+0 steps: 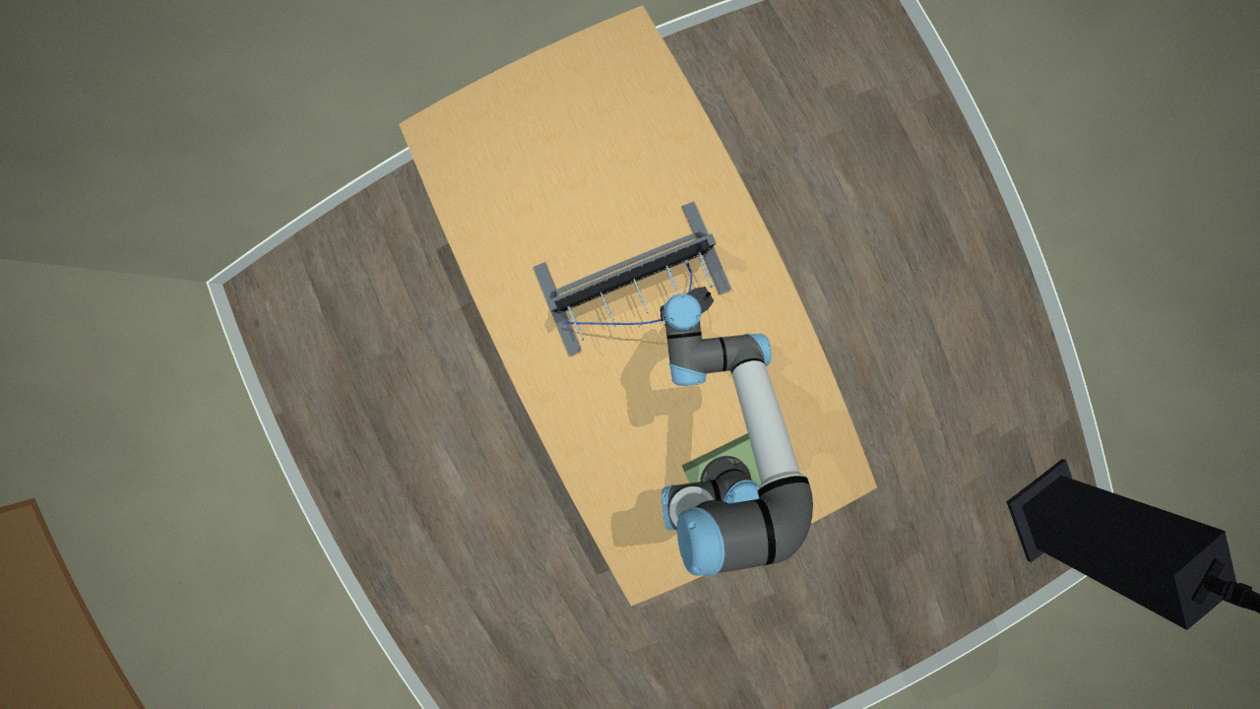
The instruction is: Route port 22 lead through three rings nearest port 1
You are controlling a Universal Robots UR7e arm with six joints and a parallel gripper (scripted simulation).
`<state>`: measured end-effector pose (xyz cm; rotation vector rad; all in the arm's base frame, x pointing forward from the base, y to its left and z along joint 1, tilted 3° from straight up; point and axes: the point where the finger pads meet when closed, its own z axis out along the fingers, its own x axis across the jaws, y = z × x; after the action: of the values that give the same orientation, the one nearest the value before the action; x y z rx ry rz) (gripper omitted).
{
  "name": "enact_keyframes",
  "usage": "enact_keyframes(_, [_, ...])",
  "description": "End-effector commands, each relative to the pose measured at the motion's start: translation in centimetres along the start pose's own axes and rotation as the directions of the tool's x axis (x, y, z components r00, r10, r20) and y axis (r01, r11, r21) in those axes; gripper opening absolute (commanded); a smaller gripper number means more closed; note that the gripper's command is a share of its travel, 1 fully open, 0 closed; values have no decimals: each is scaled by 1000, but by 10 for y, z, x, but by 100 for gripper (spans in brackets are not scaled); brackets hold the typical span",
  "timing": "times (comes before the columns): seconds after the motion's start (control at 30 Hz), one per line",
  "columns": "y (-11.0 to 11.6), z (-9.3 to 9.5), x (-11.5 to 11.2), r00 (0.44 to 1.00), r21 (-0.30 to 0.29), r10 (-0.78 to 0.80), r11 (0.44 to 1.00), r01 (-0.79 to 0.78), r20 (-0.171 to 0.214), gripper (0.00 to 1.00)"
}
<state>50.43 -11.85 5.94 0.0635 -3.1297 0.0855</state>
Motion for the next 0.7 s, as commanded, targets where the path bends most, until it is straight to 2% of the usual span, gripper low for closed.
enact_keyframes(0.0, [2, -5, 1, 1000, -3, -1, 1000, 1, -2, 0])
enact_keyframes(0.4, [2, -8, -2, 1000, -3, 4, 1000, -4, -2, 0])
enact_keyframes(0.47, [2, -9, -13, 1000, -3, 30, 1000, -30, -2, 0])
enact_keyframes(0.53, [2, -9, -13, 1000, -3, 30, 1000, -30, -2, 0])
enact_keyframes(0.67, [6, -9, -51, 993, -3, 116, 993, -116, -2, 0])
